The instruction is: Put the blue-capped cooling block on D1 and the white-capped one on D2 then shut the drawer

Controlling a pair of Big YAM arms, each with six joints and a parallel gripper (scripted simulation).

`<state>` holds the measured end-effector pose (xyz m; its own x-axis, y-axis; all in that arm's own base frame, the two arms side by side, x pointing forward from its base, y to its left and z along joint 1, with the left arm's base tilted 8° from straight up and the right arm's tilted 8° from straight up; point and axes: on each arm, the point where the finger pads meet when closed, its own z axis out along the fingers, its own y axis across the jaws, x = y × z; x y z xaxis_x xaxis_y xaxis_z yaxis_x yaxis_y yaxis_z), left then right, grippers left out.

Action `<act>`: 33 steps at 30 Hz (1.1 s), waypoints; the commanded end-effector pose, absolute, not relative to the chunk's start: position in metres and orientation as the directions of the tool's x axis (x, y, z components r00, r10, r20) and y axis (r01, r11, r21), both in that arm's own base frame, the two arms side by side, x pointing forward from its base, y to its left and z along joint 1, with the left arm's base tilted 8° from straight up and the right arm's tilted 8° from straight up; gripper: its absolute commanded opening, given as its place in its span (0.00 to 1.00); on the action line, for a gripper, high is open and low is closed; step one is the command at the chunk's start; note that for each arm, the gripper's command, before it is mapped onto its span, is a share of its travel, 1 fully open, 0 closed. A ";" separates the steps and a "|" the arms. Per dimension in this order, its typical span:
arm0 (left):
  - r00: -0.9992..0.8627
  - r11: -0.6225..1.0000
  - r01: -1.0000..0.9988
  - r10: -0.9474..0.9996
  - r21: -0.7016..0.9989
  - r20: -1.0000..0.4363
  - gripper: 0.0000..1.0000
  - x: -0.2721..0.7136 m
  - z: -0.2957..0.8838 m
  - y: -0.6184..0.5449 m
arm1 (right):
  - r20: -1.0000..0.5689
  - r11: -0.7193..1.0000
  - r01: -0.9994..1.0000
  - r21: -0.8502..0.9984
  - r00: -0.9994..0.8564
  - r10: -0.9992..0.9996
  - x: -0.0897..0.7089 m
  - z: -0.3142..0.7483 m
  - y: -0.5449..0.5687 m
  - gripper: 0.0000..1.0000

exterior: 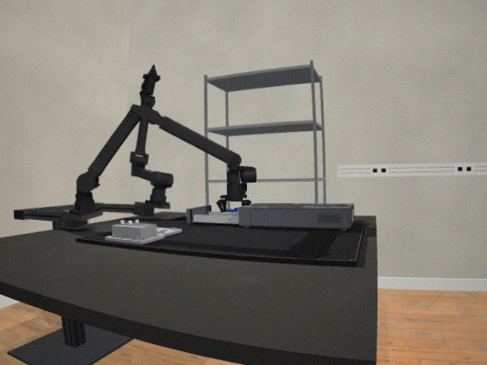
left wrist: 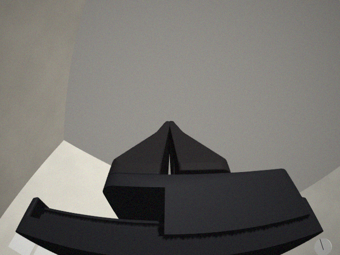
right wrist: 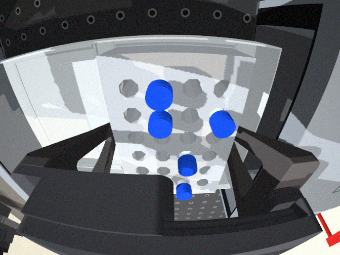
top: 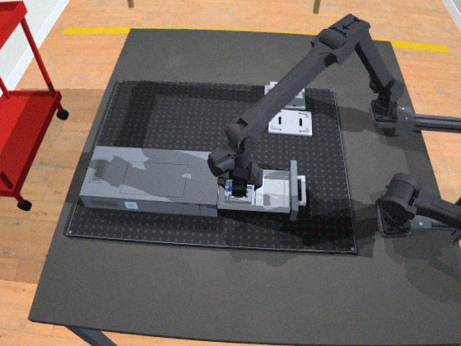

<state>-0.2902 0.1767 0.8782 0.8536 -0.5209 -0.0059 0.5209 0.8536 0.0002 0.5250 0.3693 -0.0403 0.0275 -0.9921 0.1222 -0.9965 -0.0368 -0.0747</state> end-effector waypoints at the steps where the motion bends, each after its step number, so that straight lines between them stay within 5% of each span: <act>1: 0.857 0.858 0.514 -0.514 0.001 -0.040 0.00 -0.272 0.886 0.163 | 0.100 -0.028 -0.993 -0.111 0.017 -0.995 0.549 -0.026 0.381 1.00; 33: 0.857 0.858 0.514 -0.514 0.001 -0.040 0.00 -0.272 0.886 0.163 | 0.101 -0.032 -0.993 -0.111 0.021 -0.995 0.555 -0.026 0.379 1.00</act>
<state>-0.2902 0.1767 0.8782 0.8536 -0.5209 -0.0059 0.5209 0.8536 0.0002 0.5247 0.3693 -0.0395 0.0272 -0.9913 0.1285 -0.9971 -0.0360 -0.0668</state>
